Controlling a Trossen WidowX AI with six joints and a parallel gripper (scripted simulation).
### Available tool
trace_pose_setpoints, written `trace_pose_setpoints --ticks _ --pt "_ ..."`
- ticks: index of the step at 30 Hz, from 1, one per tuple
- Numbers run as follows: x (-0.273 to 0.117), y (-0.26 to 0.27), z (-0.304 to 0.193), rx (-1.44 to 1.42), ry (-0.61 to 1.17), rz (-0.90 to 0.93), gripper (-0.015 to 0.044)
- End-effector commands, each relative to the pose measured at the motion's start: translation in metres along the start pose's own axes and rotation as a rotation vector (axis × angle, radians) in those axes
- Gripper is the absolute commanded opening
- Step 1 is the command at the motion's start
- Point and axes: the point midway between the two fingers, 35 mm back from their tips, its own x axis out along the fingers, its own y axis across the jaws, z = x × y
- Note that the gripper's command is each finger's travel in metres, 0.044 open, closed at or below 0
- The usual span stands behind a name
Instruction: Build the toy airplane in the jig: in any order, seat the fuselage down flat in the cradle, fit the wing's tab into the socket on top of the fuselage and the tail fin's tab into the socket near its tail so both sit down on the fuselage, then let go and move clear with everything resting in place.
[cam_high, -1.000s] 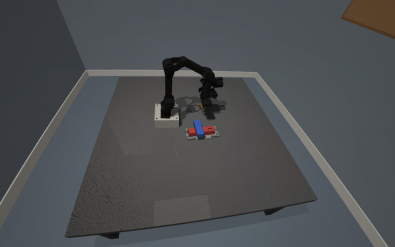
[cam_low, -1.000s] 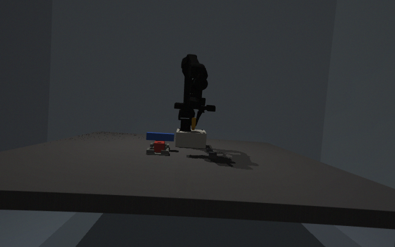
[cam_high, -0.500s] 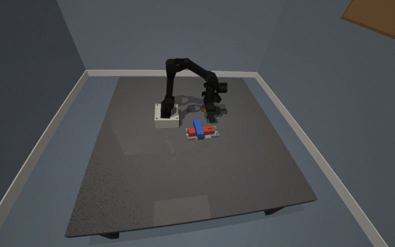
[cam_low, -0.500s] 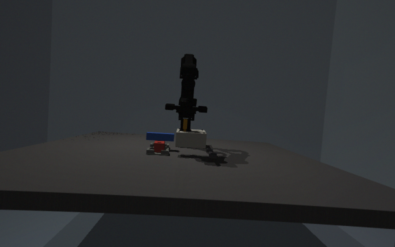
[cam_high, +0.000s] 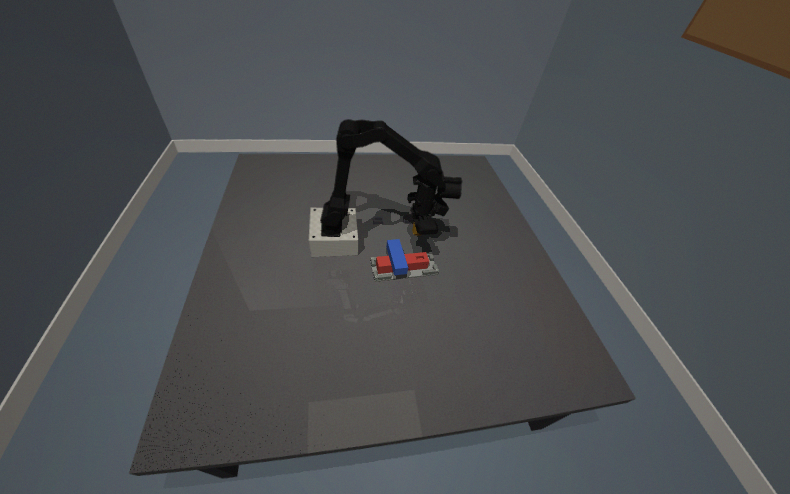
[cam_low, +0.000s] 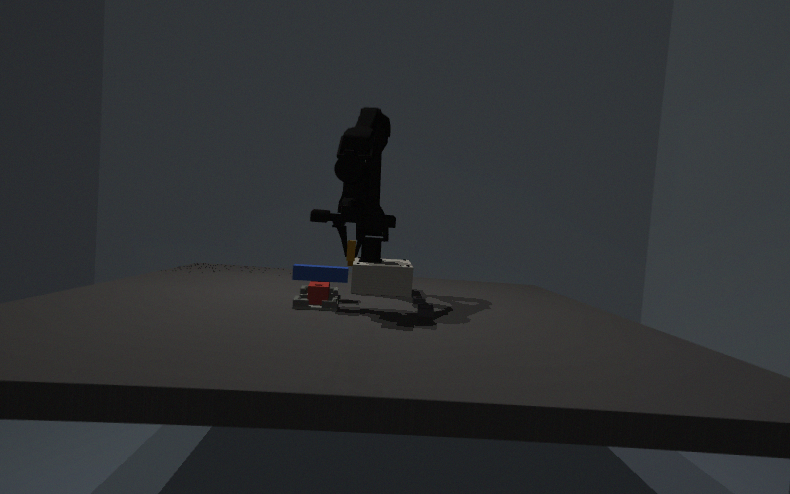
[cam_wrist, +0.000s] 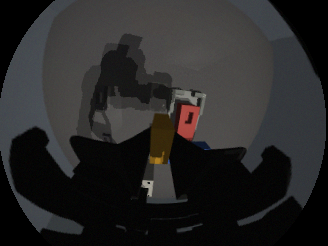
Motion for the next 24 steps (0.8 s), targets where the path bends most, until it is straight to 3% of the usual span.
trace_pose_setpoints --ticks 1,20,22,24 --pt "0.001 -0.011 0.003 -0.011 -0.004 0.003 0.0000" --pt "0.012 -0.067 0.001 -0.044 0.007 -0.001 0.0000" --pt "0.012 -0.067 0.001 -0.044 0.007 -0.001 0.0053" --pt "0.012 -0.068 0.001 -0.044 0.007 -0.001 0.0065"
